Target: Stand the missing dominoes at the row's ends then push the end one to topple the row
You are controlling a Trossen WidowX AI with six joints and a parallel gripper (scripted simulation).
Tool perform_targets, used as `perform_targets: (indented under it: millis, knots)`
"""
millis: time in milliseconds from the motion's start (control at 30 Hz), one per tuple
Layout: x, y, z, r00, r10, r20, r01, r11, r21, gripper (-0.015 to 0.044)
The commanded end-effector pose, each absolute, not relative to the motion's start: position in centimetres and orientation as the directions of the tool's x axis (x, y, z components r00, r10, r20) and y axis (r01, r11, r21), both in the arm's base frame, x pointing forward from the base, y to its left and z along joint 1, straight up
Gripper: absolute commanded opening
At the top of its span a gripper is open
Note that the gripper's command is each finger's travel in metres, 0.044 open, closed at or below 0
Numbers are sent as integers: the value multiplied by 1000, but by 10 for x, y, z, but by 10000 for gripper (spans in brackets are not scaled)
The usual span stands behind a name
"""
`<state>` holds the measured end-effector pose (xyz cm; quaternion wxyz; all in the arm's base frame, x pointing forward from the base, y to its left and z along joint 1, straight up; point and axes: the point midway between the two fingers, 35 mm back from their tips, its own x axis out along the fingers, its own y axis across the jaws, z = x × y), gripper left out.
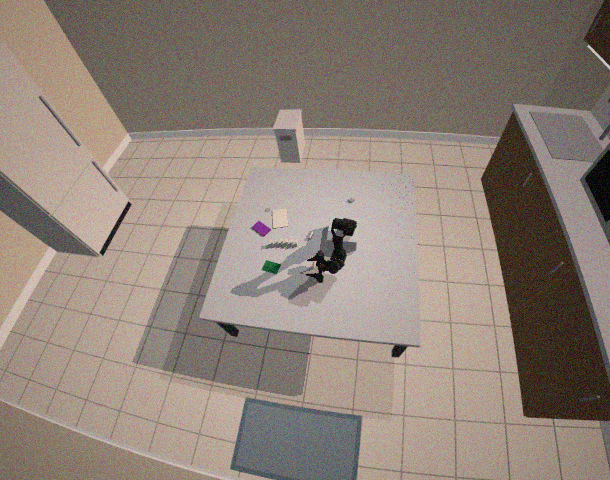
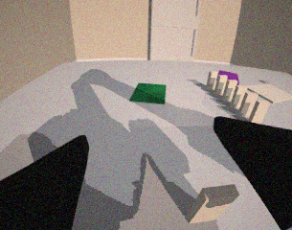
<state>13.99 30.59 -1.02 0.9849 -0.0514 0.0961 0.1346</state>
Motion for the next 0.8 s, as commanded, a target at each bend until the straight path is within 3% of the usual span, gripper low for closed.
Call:
perform_targets:
  millis: [0, 300, 567, 767]
  knots:
    - [163, 340, -16, 853, 289, -434, -359, 930, -85, 440]
    - [181, 325, -7, 482, 171, -859, -355, 935, -13, 440]
    - [166, 286, 24, 170, 66, -983, -243, 970, 23, 440]
    - [156, 269, 40, 45, 27, -999, -186, 982, 18, 440]
